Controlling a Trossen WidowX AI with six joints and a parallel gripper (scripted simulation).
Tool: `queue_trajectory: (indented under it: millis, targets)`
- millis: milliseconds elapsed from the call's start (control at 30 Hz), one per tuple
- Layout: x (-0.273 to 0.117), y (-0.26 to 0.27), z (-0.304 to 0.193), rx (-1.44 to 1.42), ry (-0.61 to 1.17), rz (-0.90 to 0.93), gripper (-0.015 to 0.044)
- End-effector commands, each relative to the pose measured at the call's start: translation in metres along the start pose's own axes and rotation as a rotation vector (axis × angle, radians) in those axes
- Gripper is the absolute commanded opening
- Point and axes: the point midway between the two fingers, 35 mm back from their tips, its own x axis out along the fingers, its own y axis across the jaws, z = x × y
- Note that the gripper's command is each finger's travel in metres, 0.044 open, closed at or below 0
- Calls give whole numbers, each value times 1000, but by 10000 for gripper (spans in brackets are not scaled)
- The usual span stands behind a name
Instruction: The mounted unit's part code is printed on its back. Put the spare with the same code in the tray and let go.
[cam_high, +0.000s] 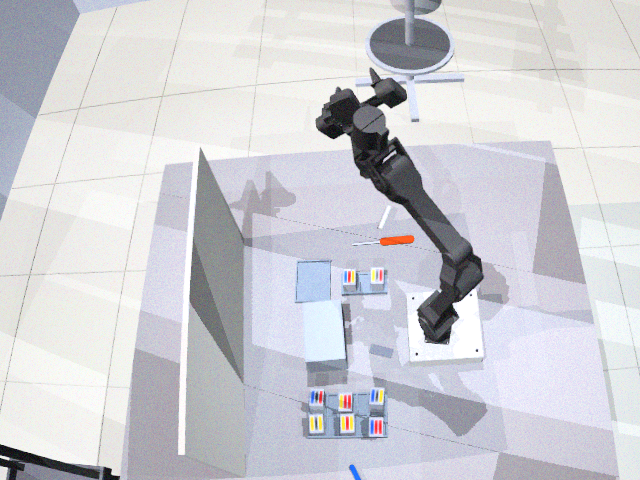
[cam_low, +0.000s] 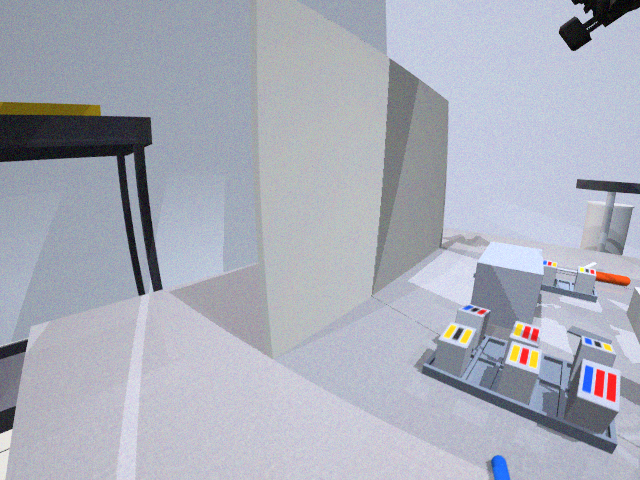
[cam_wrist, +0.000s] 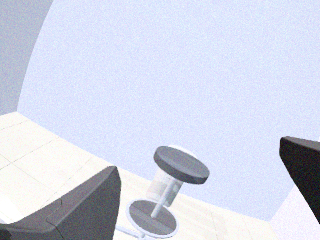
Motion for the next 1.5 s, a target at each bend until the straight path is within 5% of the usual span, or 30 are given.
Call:
queue_trajectory:
  millis: [0,233,667,1100,1467]
  targets:
    - [0,0,0,0,0,0,426]
    - [1,12,-1,-5,4,36,440]
    - [-39,211,-25,-128,139,659,440]
    - [-175,352,-82,-354,422,1209,440]
    - [-323,386,-150,-686,811,1500,440]
